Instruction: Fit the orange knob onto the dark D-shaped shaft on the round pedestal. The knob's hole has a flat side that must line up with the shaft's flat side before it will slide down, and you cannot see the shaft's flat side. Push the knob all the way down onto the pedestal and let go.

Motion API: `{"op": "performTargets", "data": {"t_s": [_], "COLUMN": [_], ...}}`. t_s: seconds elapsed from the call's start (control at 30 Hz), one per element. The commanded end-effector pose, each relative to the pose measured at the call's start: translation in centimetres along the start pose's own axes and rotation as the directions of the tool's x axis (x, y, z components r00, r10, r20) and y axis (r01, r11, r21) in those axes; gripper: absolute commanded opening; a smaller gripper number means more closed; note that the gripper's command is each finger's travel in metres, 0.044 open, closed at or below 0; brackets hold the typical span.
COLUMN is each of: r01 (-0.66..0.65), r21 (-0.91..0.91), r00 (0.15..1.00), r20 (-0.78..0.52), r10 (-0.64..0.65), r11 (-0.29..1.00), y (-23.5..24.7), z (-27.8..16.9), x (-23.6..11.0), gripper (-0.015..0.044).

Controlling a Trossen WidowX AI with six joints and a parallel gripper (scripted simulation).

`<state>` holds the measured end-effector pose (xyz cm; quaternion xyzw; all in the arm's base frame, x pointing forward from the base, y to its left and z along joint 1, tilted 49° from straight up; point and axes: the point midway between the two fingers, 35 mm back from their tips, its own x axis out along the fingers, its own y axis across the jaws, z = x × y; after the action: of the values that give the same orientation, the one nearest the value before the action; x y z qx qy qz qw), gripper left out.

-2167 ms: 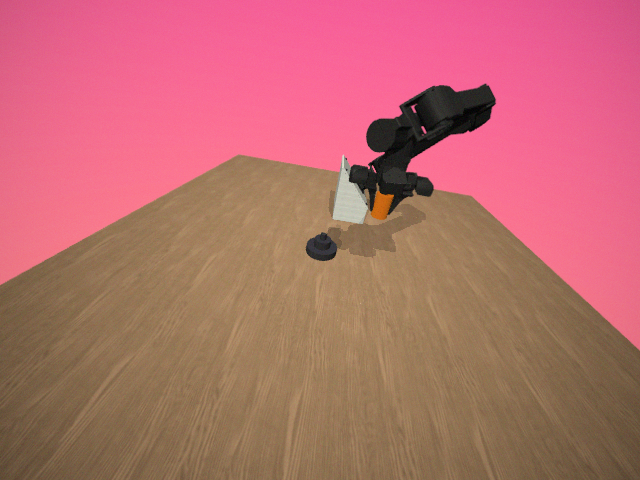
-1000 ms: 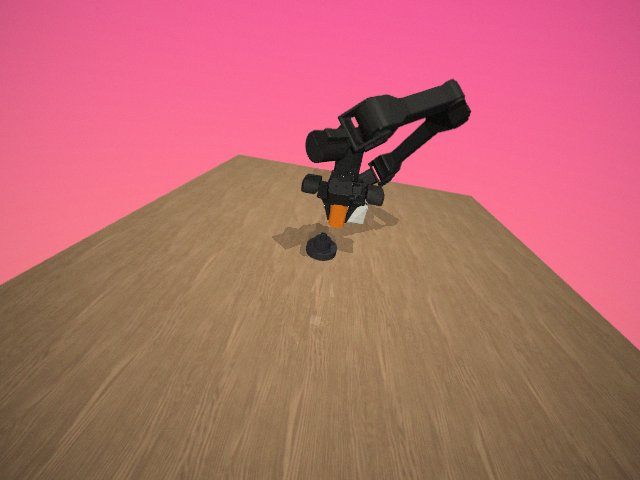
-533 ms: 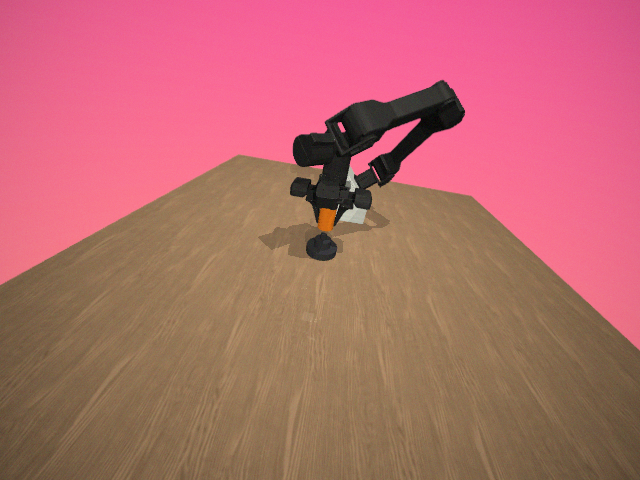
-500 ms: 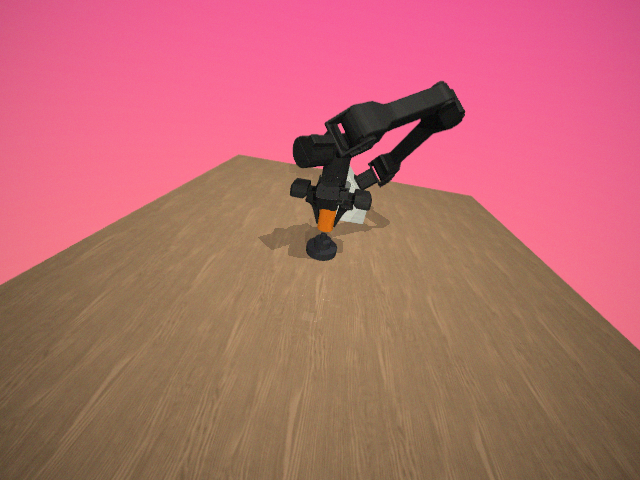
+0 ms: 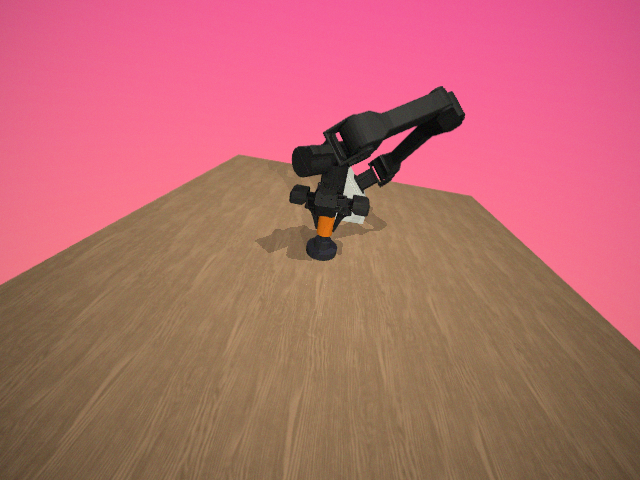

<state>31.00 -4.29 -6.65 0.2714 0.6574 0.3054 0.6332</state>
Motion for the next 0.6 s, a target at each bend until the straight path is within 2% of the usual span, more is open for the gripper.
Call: {"op": "performTargets", "data": {"t_s": [0.0,0.57], "r01": [-0.001,-0.001], "r21": [-0.001,-0.001], "r00": [1.0,1.0], "r20": [0.006,0.006], "r10": [0.001,0.001], "r11": [1.0,1.0], "y": [-0.18,0.12], "z": [0.11,-0.05], "x": [0.12,-0.09], "gripper": [0.0,0.0]}}
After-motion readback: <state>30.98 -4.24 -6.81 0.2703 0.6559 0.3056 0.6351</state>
